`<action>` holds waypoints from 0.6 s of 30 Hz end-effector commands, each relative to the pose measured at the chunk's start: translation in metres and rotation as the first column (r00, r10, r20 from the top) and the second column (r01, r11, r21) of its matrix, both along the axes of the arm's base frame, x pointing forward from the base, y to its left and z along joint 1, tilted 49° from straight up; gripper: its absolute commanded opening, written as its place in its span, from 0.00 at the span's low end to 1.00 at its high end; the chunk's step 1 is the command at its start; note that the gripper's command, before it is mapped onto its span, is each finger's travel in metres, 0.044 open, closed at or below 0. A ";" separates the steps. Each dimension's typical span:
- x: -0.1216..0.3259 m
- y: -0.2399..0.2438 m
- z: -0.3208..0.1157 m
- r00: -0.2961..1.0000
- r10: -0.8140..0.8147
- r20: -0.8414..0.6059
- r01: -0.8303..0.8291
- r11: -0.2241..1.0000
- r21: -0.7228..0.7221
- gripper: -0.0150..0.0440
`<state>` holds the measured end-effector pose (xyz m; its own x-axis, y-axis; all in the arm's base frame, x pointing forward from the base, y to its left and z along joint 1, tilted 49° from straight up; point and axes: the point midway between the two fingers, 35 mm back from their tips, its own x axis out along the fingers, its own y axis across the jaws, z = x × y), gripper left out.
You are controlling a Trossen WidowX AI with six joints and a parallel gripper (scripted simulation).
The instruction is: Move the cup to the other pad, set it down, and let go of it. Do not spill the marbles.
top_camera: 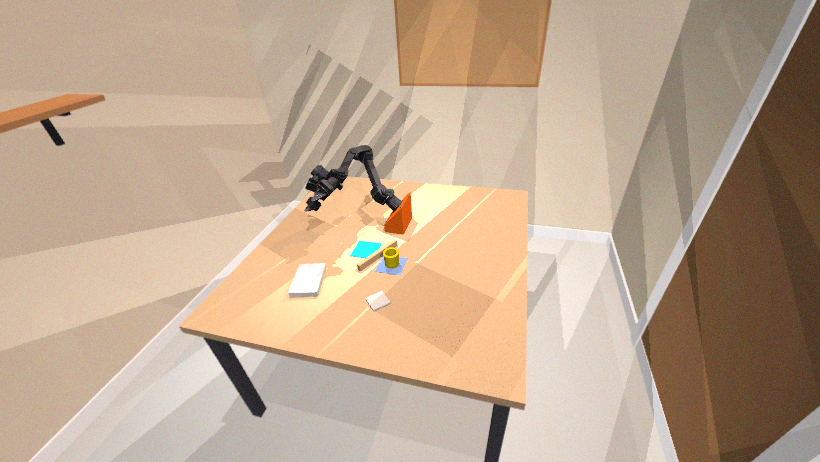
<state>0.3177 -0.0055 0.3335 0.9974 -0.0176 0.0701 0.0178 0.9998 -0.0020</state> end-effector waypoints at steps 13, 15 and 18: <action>0.058 0.061 -0.175 0.724 -0.011 -0.690 0.437 0.781 0.446 0.54; 0.057 0.069 -0.198 0.657 -0.039 -0.752 0.532 0.731 0.427 0.54; 0.052 0.079 -0.228 0.559 -0.091 -0.824 0.657 0.655 0.374 0.54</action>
<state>0.3757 0.0504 0.1660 0.7759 -0.0595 -0.6281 0.4147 0.7984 0.4366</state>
